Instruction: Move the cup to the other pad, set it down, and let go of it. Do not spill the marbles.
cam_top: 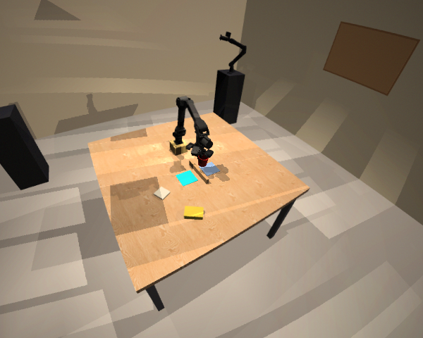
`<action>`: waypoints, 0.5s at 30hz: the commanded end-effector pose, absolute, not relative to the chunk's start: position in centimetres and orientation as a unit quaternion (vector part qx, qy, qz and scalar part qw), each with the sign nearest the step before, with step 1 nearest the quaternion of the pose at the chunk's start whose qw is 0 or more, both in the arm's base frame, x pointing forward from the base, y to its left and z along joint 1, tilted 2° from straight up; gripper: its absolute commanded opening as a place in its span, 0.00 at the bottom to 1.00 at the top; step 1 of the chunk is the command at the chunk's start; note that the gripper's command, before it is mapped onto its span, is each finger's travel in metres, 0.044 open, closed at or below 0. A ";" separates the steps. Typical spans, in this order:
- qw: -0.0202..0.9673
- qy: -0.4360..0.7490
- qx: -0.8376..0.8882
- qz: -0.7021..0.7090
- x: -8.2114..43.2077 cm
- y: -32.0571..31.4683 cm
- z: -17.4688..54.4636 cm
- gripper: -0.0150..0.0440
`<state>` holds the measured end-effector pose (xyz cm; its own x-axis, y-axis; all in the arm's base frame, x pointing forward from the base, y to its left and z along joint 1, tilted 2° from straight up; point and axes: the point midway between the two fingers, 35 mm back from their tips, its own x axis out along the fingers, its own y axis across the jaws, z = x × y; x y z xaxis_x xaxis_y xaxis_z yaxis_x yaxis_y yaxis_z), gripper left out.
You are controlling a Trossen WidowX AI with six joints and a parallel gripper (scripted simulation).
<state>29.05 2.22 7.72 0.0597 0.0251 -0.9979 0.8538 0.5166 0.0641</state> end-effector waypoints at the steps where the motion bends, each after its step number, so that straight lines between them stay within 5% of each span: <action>1: 0.629 0.604 0.364 -0.327 29.1 1.5 7.7 0.25; 15: 0.630 0.604 0.363 -0.328 29.3 -1.3 7.7 0.25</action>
